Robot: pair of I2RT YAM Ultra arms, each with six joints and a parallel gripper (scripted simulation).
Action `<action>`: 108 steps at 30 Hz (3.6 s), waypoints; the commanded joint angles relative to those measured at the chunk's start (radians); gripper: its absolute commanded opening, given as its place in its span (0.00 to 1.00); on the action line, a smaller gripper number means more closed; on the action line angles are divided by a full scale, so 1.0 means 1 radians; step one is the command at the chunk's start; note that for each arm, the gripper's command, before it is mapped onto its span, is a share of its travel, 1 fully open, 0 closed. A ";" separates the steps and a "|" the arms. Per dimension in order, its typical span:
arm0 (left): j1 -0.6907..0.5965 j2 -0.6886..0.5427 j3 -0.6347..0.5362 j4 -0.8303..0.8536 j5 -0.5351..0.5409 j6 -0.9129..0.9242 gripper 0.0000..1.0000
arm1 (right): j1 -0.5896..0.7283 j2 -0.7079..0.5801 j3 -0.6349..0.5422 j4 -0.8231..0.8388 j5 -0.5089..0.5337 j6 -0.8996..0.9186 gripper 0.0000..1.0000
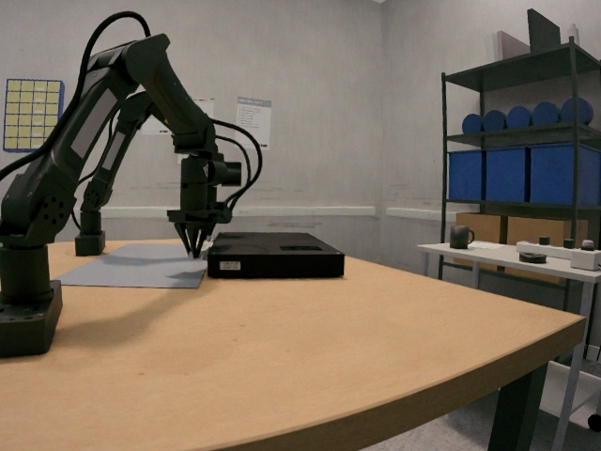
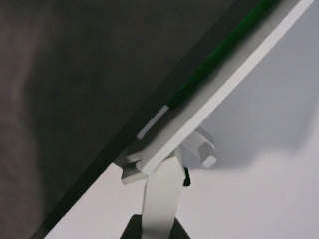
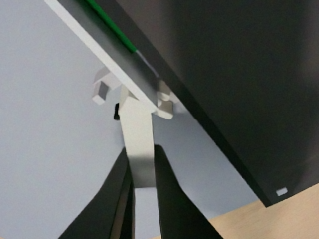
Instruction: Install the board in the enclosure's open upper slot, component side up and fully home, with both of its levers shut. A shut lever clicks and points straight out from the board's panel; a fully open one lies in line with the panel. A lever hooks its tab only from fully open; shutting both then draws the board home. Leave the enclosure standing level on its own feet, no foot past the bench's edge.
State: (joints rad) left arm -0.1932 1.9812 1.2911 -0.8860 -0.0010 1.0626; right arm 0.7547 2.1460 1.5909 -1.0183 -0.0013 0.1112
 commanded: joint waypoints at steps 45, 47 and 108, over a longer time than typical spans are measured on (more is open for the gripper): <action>-0.024 -0.044 -0.045 0.033 -0.015 -0.341 0.03 | 0.024 0.021 0.053 -0.040 0.017 0.346 0.04; -0.024 -0.045 -0.045 0.033 -0.014 -0.395 0.03 | 0.027 0.020 0.052 -0.040 0.008 0.399 0.04; -0.077 -0.061 -0.055 0.038 -0.022 -0.978 0.03 | 0.051 0.078 0.147 -0.075 0.016 0.956 0.04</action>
State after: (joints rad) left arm -0.2638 1.9469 1.2400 -0.8696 -0.0116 0.1509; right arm 0.8024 2.2173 1.7065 -1.0668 0.0021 0.9966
